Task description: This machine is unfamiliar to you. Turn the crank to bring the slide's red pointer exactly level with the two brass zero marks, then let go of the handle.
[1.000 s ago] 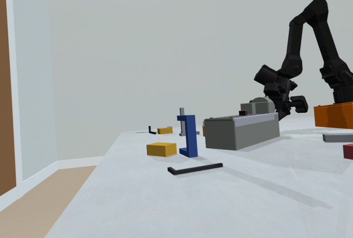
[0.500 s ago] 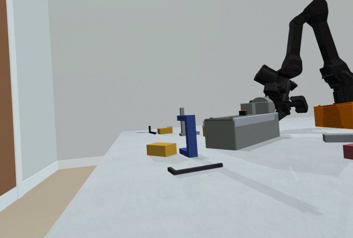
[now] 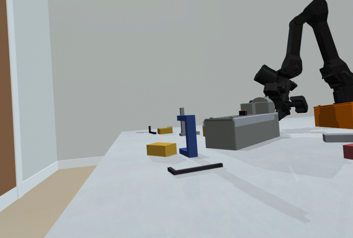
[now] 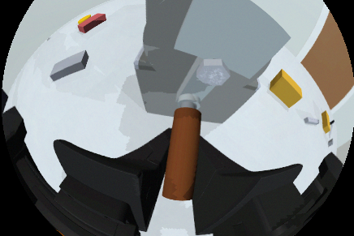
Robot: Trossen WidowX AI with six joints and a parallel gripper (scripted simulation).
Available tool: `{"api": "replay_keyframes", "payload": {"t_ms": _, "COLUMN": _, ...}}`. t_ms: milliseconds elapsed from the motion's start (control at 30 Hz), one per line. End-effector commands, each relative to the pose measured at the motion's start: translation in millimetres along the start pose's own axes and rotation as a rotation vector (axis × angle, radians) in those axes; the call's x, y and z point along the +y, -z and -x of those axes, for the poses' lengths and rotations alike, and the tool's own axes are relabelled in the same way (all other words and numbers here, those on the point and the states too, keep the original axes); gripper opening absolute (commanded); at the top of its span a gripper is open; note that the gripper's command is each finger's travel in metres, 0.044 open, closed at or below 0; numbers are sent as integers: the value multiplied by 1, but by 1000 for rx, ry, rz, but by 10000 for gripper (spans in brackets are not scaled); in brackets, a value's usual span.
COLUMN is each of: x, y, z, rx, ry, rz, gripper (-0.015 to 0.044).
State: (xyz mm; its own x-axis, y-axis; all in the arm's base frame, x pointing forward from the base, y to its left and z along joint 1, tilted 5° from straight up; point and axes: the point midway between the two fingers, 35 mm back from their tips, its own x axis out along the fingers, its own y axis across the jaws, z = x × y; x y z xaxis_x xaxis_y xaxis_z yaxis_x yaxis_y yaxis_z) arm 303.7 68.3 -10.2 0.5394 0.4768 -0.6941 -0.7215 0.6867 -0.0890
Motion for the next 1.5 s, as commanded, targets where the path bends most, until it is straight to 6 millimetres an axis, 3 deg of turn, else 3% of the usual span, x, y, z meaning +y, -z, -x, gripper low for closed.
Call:
{"api": "replay_keyframes", "payload": {"t_ms": 0, "x": -1, "y": 0, "z": 0, "rx": 3, "ry": 7, "rz": 5, "gripper": 0}}
{"api": "replay_keyframes", "payload": {"t_ms": 1400, "x": 0, "y": 0, "z": 0, "rx": 1, "ry": 2, "rz": 0, "gripper": 0}}
{"api": "replay_keyframes", "payload": {"t_ms": 1467, "x": 0, "y": 0, "z": 0, "rx": 1, "ry": 2, "rz": 0, "gripper": 53}}
